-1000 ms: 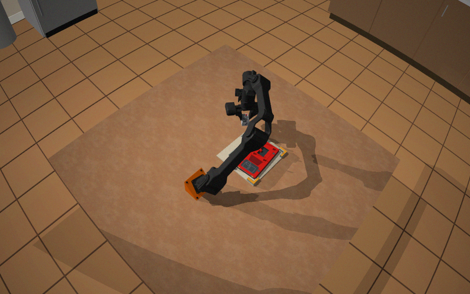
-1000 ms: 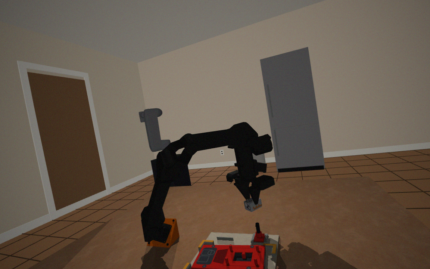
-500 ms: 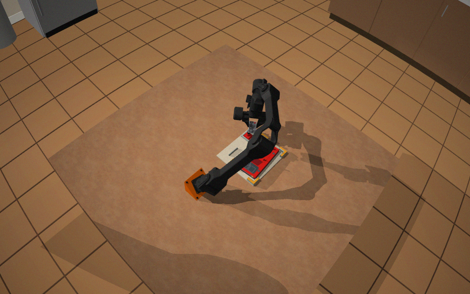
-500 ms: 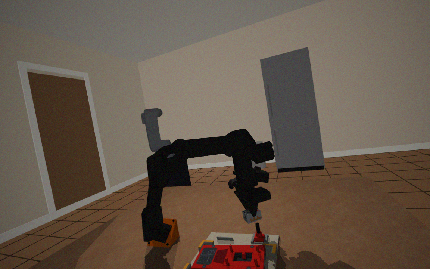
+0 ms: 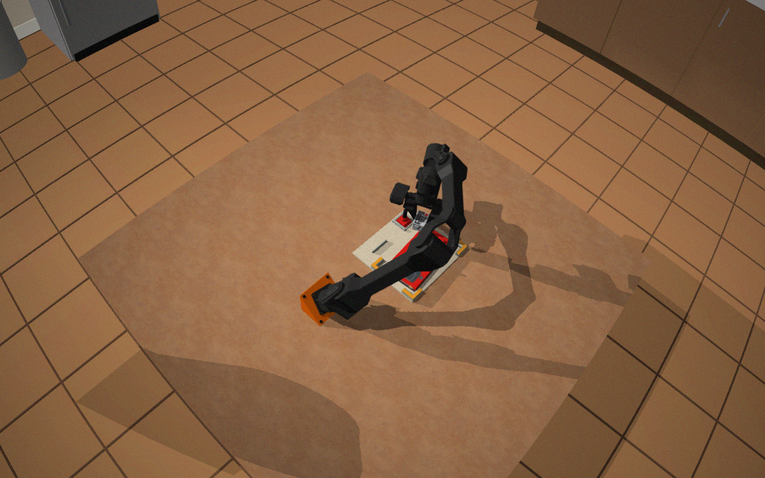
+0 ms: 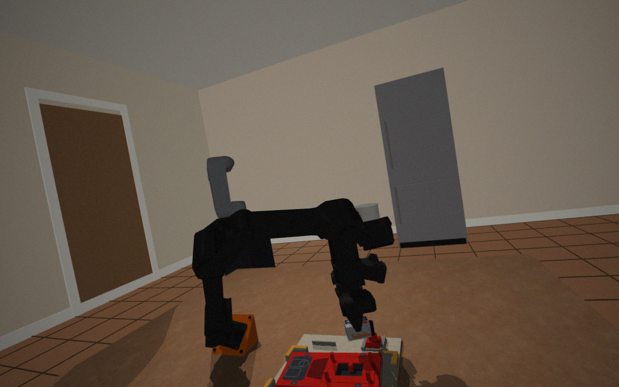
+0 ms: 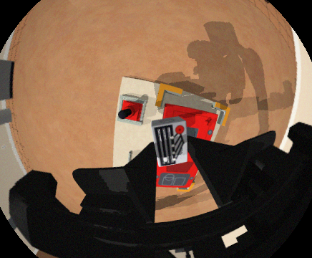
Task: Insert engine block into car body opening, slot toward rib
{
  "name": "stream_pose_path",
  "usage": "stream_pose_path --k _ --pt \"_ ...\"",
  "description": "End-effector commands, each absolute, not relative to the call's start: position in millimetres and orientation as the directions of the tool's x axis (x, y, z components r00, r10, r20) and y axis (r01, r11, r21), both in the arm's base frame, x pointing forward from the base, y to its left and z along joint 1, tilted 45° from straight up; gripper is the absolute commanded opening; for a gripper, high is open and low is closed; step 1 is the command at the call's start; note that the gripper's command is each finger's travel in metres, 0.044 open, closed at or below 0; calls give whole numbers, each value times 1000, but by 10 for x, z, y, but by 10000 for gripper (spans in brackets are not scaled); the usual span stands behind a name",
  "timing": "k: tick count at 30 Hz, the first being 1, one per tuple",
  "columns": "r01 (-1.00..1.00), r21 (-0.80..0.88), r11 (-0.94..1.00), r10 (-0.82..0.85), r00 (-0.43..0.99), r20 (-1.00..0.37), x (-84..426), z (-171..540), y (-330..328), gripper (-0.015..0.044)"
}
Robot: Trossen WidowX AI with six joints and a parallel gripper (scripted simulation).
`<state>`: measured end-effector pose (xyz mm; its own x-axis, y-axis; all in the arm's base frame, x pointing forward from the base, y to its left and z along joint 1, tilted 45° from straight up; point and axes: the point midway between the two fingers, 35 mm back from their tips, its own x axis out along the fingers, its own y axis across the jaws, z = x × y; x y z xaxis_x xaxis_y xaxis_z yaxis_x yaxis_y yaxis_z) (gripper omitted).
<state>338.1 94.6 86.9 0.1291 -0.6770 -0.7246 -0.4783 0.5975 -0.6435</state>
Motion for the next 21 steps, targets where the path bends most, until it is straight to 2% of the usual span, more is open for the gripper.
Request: stream_pose_path --k 1,16,21 --pt "-409 -664 626 -678 135 -722 3372 939 827 0" --pt "-183 -703 688 -692 126 -711 3311 1074 416 0" --pt "-153 -703 694 -692 126 -711 3311 1072 416 131"
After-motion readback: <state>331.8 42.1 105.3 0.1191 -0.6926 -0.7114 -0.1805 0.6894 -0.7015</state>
